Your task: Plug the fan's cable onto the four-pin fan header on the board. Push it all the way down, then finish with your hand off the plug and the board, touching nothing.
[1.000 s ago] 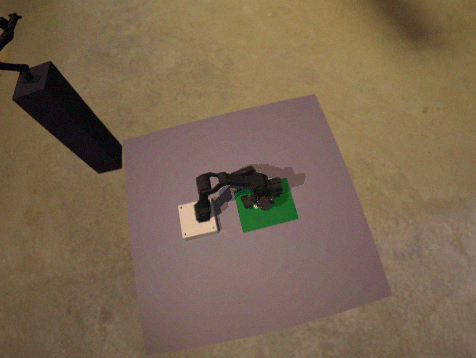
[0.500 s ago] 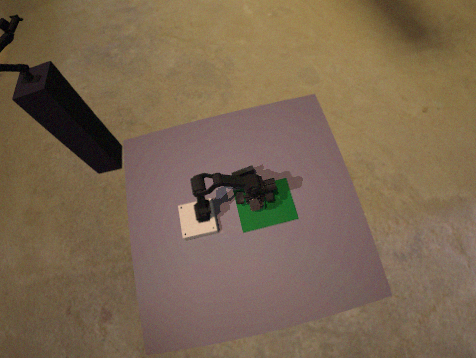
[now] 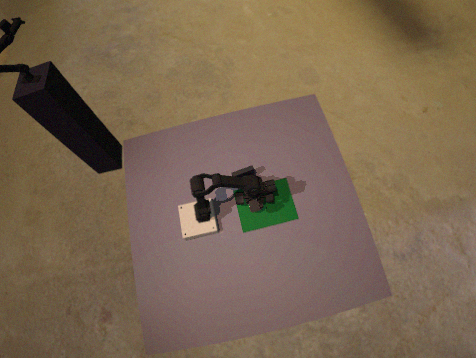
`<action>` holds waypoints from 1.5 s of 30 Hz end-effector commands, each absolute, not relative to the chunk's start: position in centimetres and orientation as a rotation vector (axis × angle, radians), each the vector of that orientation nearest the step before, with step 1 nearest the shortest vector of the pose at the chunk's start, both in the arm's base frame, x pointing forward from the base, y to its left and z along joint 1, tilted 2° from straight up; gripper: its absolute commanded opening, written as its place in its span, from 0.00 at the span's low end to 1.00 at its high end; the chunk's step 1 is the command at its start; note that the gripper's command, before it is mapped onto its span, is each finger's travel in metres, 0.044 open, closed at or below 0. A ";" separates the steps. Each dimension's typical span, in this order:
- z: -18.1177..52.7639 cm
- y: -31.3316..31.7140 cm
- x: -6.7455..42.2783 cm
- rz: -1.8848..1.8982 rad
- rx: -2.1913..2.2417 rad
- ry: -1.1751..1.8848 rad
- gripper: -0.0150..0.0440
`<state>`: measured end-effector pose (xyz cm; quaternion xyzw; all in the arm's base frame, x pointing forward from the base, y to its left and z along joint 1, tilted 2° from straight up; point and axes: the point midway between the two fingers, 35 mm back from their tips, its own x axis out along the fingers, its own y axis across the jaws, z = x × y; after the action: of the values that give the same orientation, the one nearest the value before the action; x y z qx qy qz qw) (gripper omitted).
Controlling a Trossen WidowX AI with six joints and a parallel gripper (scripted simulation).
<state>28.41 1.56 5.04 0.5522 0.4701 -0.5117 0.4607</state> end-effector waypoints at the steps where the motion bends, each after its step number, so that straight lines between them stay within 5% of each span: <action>1: 5.0 1.3 28.3 -1.259 1.350 1.157 0.25; 45: 2.8 1.3 28.7 -1.256 1.346 1.159 0.25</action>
<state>28.54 1.41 2.72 0.5483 0.4738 -0.5123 0.4609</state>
